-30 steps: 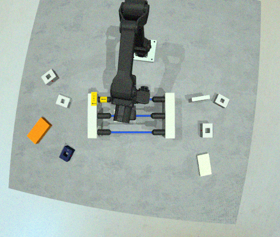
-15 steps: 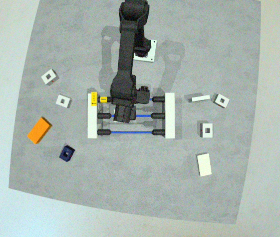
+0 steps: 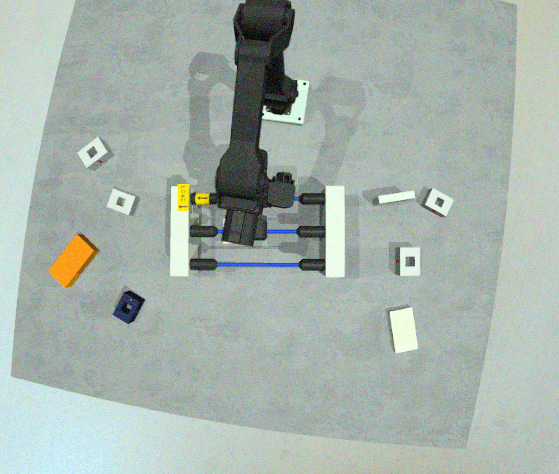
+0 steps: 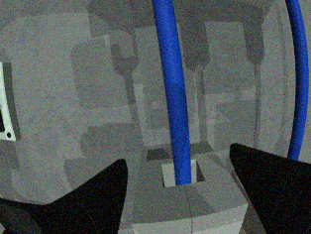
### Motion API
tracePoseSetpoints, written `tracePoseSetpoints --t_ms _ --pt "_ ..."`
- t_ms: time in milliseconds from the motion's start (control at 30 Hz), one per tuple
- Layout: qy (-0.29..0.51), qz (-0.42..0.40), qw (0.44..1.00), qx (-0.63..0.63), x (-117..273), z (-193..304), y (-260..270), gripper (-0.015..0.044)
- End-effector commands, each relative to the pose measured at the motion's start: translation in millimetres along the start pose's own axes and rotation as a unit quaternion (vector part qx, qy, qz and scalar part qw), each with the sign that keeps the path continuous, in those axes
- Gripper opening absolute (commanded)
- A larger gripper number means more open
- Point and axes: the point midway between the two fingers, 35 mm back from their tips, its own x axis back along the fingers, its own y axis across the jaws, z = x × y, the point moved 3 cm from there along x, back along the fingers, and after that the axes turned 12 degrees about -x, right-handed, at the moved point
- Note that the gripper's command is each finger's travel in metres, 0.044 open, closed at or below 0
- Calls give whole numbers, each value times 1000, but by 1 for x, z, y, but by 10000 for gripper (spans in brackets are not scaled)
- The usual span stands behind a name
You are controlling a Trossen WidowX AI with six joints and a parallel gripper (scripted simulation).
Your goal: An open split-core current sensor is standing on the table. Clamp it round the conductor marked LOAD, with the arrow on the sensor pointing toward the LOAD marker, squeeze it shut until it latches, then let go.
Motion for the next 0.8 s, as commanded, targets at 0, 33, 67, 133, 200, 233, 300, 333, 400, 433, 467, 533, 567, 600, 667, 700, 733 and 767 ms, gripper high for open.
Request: tracePoseSetpoints --t_ms 0,33,67,133,200,233,300,333,400,433,467,533,567,600,667,700,733,767 --pt "0 0 1000 0 0 0 0 256" --pt "0 0 1000 0 0 0 0 230" --pt "0 0 1000 0 0 0 0 204" --pt "0 0 1000 0 0 0 0 151" --pt "0 0 1000 0 0 0 0 126" --pt "0 0 1000 0 0 0 0 120" --pt "0 0 1000 0 0 0 0 106" --pt "0 0 1000 0 0 0 0 100" --pt "0 0 1000 0 0 0 0 86" --pt "0 0 1000 0 0 0 0 80" --pt "0 0 1000 0 0 0 0 73" --pt "0 0 1000 0 0 0 0 60" --pt "0 0 1000 0 0 0 0 33" --pt "0 0 1000 0 1 0 0 7" --pt "0 1 1000 0 2 0 0 0" --pt "1 1 1000 0 3 0 0 0" --pt "1 2 1000 0 4 0 0 0" --pt "0 -1 1000 0 1 0 0 0"
